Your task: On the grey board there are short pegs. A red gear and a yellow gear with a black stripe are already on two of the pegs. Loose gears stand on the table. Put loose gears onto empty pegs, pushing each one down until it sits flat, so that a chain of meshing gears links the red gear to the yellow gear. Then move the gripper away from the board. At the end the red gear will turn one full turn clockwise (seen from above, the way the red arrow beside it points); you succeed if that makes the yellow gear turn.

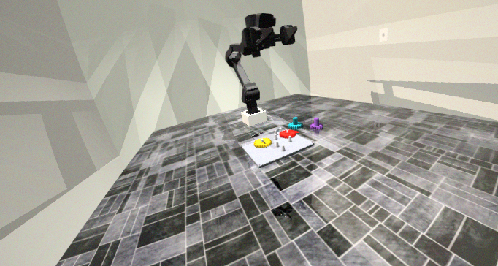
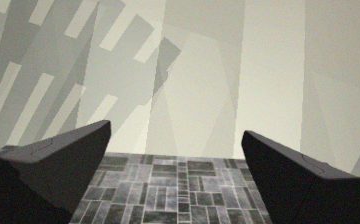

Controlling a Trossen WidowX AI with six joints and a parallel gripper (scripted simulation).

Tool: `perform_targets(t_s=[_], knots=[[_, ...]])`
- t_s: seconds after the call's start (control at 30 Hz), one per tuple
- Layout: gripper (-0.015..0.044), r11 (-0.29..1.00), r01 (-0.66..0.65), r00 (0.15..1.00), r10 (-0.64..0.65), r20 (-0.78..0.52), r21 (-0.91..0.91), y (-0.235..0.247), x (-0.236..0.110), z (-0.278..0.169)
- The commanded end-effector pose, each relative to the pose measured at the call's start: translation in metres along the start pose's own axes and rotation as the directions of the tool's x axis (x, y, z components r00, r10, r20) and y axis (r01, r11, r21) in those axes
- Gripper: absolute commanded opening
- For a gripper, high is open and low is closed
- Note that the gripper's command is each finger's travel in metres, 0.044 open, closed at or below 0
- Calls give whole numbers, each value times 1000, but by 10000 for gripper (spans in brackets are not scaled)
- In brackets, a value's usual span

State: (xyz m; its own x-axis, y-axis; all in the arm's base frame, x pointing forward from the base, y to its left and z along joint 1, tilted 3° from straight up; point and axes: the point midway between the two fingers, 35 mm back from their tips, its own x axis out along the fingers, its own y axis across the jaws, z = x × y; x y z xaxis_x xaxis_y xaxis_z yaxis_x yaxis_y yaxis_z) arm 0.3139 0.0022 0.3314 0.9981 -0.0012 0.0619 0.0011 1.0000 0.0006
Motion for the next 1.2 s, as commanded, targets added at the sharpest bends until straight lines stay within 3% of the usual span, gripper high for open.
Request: perform_targets(t_s=[0.0,0.17,0.3,0.53,0.67,0.73,1.17], knots=[[426,1000,-3,1000,3,-12,5,1,1,-2],[440,991,-51,946,89,-313,126,34,30,-60],[440,978,-31,804,147,-576,206,68,39,-118],[440,979,90,387,135,-912,183,123,13,-212],[440,987,151,109,43,-993,59,148,-19,-254],[440,987,162,19,-2,-1000,2,154,-32,-265],[440,987,163,8,-7,-1000,-6,162,-33,-282]])
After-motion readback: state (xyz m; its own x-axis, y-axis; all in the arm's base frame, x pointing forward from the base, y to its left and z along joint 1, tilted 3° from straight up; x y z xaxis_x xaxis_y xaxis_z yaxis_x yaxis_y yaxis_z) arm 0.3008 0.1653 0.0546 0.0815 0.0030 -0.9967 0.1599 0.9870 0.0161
